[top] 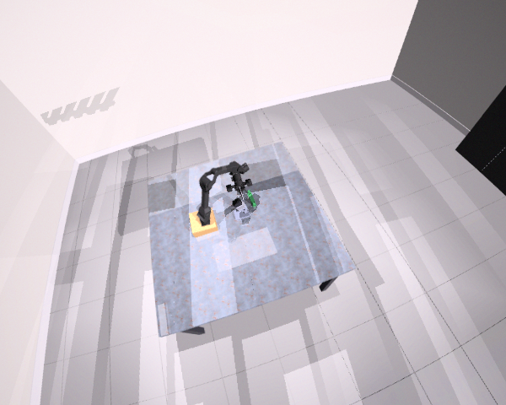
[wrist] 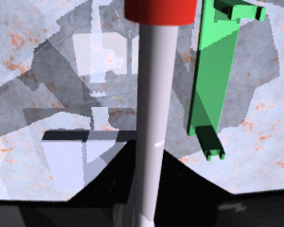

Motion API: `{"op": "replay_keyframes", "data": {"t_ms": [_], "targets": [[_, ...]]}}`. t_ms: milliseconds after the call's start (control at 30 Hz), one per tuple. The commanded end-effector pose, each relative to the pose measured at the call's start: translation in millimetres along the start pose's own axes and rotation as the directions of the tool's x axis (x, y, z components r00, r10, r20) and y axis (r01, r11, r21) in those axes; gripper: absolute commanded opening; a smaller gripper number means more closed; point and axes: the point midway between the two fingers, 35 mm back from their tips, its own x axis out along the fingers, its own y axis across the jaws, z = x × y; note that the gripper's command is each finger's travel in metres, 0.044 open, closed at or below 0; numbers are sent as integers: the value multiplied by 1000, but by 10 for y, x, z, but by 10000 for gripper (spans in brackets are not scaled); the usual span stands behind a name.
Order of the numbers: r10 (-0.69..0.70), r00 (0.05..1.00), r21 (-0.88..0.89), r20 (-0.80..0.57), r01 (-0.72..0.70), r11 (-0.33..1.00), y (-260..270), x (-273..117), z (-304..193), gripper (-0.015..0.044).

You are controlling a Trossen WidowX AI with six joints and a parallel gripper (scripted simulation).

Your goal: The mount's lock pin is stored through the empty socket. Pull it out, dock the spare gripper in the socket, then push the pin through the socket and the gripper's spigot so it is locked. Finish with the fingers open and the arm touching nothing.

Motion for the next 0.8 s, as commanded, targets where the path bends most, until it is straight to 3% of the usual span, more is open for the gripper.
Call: {"op": "replay_keyframes", "data": {"t_ms": [0,500,767], "targets": [[10,1000,9,0,-10,1000,131,-12,1,0],[7,1000,13,2,-7,1000,155,448,120,0],[4,1000,16,3,-4,1000,163,508,112,0]]}}
